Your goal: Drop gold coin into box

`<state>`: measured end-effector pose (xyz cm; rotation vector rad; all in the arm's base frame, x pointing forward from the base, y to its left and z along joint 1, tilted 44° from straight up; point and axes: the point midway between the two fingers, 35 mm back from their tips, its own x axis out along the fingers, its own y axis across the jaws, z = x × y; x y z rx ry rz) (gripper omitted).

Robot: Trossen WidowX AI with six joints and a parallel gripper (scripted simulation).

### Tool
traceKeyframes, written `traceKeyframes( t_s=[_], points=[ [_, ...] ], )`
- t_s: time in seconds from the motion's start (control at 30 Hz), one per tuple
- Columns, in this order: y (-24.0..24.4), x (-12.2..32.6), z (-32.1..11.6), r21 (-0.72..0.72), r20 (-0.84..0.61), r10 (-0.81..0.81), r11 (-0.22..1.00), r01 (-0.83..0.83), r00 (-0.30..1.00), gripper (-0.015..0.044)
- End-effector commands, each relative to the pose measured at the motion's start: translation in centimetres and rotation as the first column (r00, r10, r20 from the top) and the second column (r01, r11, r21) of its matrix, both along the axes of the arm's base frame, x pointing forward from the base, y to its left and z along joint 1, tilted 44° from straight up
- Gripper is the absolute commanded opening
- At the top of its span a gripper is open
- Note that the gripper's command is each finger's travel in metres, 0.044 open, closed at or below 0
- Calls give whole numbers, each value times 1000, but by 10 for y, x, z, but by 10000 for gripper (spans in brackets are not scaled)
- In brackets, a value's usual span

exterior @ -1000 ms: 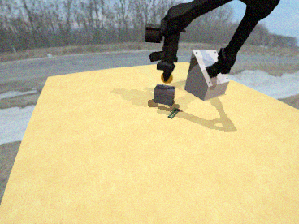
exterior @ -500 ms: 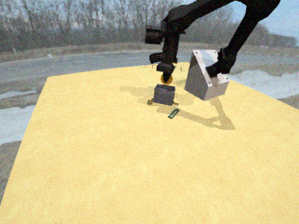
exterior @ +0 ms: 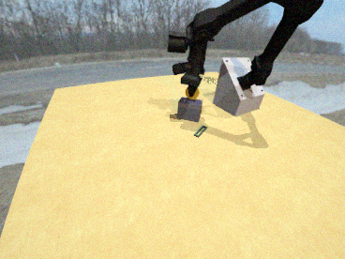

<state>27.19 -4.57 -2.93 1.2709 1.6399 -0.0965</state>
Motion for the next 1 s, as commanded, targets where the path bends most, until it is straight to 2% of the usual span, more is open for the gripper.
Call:
traceKeyframes(
  t_s=[0.0, 0.5, 0.7, 0.97],
  points=[
    [3, -1, -2, 8, -8, -4, 1000, 4, 1000, 0],
    [7, -2, -6, 9, -8, -4, 1000, 4, 1000, 0],
    [4, 1, -4, 0, 1, 0, 1000, 0, 1000, 157],
    [4, 1, -4, 0, 1, 0, 1000, 0, 1000, 161]
  ],
)
